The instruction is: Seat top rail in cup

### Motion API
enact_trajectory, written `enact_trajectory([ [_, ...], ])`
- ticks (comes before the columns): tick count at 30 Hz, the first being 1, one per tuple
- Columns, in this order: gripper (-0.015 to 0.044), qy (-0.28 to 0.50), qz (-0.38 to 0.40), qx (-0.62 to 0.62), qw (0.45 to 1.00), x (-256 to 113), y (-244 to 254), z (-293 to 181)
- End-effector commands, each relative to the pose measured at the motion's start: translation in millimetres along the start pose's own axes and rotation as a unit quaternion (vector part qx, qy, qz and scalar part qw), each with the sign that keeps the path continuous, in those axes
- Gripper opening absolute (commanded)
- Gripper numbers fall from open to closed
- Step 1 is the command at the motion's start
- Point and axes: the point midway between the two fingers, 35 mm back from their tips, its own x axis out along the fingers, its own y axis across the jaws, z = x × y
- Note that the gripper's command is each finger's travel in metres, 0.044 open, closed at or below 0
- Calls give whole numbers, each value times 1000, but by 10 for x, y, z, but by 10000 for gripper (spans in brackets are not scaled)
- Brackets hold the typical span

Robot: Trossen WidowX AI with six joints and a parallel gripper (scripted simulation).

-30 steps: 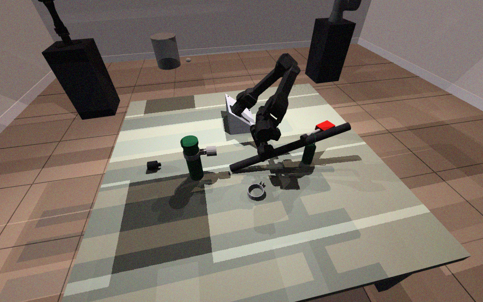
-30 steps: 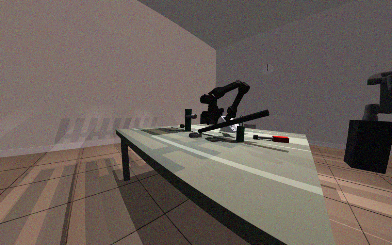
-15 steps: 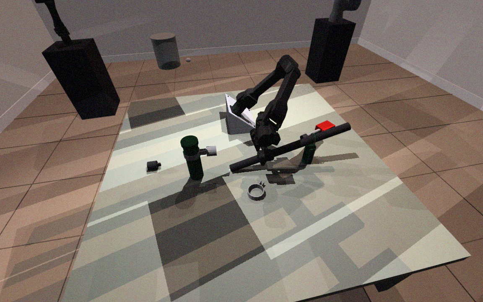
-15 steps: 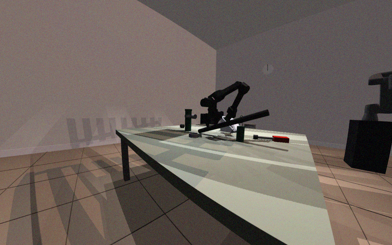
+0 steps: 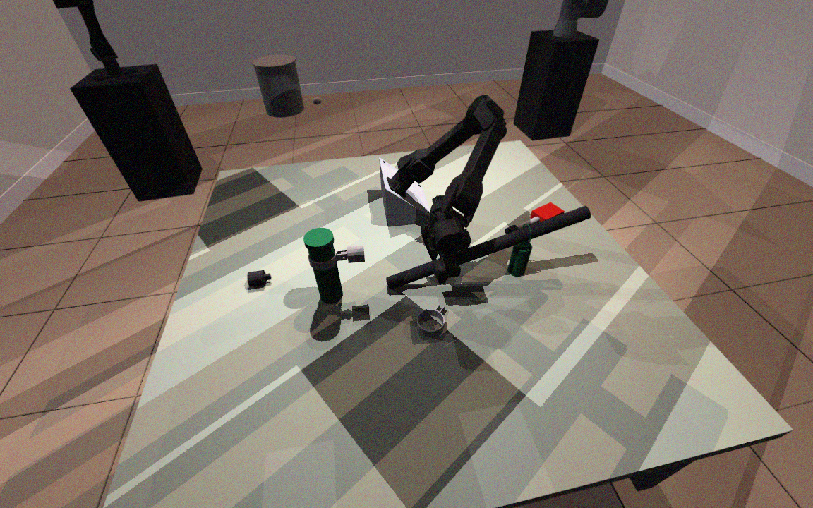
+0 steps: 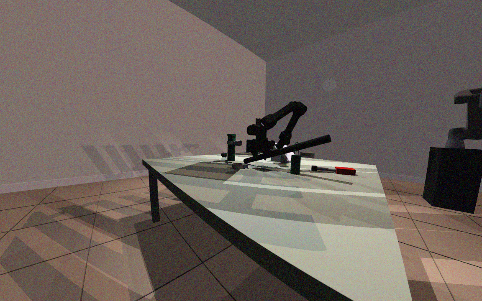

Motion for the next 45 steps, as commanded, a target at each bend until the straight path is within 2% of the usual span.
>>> enact_trajectory([
  [1, 414, -3, 3, 1, 1000, 48, 17, 9],
  [11, 151, -3, 3, 1, 1000, 48, 17, 9],
  [18, 105, -3, 3, 1, 1000, 48, 17, 9],
  [22, 0, -3, 3, 1, 1000, 7, 9, 1],
  [28, 0, 20, 1, -1, 1000, -103, -15, -47],
  [38, 0, 149, 3, -8, 989, -709, -41, -276],
  [45, 0, 157, 4, -8, 988, -754, -36, -290],
])
